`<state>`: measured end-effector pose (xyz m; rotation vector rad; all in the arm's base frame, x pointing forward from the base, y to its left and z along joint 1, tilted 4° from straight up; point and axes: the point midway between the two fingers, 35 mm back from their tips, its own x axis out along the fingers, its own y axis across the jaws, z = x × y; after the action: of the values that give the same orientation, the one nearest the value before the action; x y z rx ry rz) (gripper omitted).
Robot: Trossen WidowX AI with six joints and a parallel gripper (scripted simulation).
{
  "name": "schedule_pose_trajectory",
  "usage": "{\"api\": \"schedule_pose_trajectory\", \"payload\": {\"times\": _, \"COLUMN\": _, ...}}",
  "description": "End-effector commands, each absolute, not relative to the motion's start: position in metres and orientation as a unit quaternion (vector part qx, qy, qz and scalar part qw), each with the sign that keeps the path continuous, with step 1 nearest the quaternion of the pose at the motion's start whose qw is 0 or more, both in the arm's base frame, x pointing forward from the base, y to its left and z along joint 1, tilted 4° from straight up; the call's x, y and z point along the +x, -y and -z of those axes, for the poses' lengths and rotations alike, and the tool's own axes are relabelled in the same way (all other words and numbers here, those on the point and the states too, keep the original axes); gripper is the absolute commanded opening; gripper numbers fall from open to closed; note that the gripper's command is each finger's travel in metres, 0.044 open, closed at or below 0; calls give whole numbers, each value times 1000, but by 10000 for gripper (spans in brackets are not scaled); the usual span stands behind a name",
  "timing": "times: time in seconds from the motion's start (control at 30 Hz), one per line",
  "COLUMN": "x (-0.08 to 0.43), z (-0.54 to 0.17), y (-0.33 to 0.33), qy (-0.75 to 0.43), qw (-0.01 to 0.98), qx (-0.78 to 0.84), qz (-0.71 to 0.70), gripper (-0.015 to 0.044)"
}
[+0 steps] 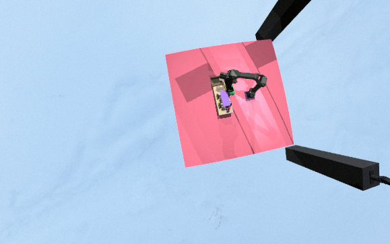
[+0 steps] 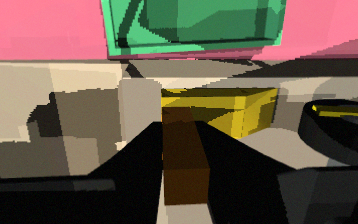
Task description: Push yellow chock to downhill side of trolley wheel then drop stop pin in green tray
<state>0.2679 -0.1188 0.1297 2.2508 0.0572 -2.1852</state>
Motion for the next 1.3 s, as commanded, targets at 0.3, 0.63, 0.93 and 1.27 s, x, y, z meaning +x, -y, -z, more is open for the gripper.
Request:
{"api": "schedule_pose_trajectory", "payload": {"times": 0.3, "x": 267, "z": -130, "y": 106, "qy": -19, "qw": 0, "qx": 720, "qz": 694, "gripper": 0}}
{"api": "schedule_pose_trajectory", "payload": {"times": 0.63, "x": 267, "z": -131, "y": 98, "qy": -19, "qw": 0, "qx": 720, "qz": 694, "gripper": 0}}
{"api": "schedule_pose_trajectory", "payload": {"times": 0.93, "x": 266, "z": -130, "y": 96, "qy": -17, "qw": 2, "qx": 718, "qz": 696, "gripper": 0}}
{"api": "schedule_pose_trajectory", "payload": {"times": 1.27, "x": 266, "z": -130, "y": 96, "qy": -17, "qw": 2, "qx": 718, "qz": 696, "gripper": 53}}
